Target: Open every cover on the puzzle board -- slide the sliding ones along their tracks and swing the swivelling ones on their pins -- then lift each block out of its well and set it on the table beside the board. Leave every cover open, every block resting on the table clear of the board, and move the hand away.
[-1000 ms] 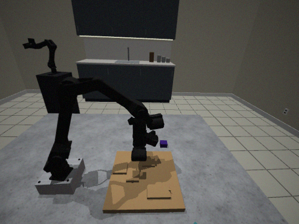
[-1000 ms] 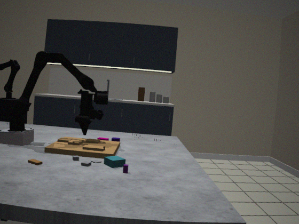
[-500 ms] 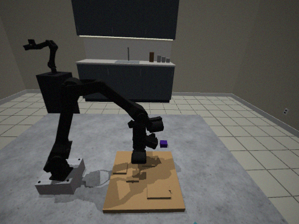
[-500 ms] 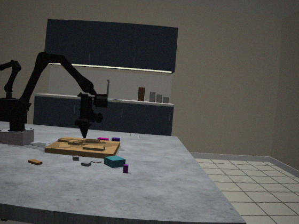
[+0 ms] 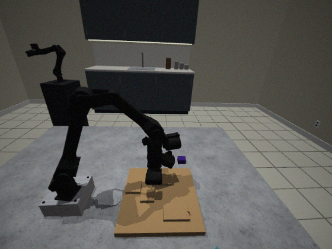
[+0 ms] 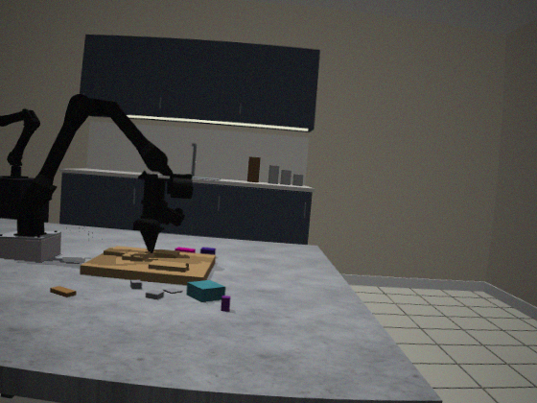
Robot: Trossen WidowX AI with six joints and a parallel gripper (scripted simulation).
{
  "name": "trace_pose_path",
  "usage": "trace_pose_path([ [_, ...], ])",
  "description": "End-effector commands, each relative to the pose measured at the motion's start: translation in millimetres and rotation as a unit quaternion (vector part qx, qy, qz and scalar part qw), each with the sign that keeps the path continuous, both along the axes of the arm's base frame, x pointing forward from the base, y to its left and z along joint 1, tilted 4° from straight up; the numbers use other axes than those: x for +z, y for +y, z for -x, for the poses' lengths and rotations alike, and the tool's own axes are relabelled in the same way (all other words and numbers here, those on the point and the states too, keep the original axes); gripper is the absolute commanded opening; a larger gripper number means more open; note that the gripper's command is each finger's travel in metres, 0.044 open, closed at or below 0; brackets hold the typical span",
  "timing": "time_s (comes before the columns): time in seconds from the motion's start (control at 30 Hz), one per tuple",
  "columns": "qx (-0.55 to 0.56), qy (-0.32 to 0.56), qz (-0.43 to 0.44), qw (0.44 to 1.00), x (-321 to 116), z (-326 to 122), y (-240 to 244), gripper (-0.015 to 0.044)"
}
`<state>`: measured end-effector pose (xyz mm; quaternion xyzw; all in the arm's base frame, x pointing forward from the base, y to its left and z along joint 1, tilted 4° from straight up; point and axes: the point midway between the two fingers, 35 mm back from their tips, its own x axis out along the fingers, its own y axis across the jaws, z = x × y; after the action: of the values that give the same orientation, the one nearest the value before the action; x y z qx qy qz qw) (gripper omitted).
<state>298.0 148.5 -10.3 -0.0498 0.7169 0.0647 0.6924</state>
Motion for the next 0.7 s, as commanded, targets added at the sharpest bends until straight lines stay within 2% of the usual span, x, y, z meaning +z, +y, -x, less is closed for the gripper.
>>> trace_pose_path([
  [0.0, -0.002, 0.000, 0.003, 1.000, -1.6, -2.4, -0.4, 0.0000],
  [0.67, -0.002, -0.001, 0.003, 1.000, -0.7, -22.3, 4.0, 0.0000],
])
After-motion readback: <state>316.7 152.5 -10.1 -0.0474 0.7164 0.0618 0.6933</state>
